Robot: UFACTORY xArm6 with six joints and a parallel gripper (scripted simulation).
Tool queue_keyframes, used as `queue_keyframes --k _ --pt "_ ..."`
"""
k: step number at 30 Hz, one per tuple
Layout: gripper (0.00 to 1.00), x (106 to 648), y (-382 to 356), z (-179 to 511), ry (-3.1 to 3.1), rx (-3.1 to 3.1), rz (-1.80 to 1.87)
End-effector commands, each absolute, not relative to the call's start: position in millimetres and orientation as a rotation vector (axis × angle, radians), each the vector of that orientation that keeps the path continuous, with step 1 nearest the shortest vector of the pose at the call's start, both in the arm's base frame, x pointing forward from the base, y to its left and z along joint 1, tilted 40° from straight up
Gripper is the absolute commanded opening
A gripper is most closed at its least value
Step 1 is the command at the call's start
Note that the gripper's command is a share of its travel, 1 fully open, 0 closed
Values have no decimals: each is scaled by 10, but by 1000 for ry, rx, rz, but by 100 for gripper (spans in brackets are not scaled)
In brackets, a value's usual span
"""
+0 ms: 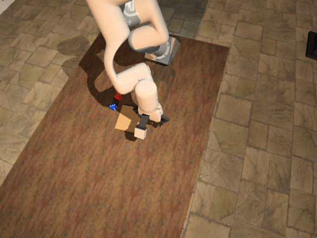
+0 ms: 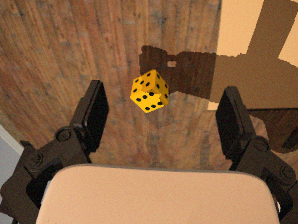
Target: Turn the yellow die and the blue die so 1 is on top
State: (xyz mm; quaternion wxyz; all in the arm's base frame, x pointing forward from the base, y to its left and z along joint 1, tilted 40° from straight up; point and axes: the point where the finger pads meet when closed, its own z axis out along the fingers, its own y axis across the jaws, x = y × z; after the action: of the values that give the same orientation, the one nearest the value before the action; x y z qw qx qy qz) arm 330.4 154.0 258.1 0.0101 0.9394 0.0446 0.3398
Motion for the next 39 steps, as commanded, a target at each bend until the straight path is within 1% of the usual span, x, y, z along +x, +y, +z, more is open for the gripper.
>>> queue_keyframes --k 1,10,23,26,30,31,39 --pt "100 3073 1538 2875 139 2932 1066" --pt "100 2773 1532 3233 139 2932 1066" --pt "100 2747 1533 3257 146 2930 1065" --pt "100 2656 1569 3164 391 2855 1036" --pt "100 2649 1571 3157 409 2849 1034" --pt "100 2606 1586 3112 524 2805 1018" --pt "100 2510 1617 3011 776 2689 979"
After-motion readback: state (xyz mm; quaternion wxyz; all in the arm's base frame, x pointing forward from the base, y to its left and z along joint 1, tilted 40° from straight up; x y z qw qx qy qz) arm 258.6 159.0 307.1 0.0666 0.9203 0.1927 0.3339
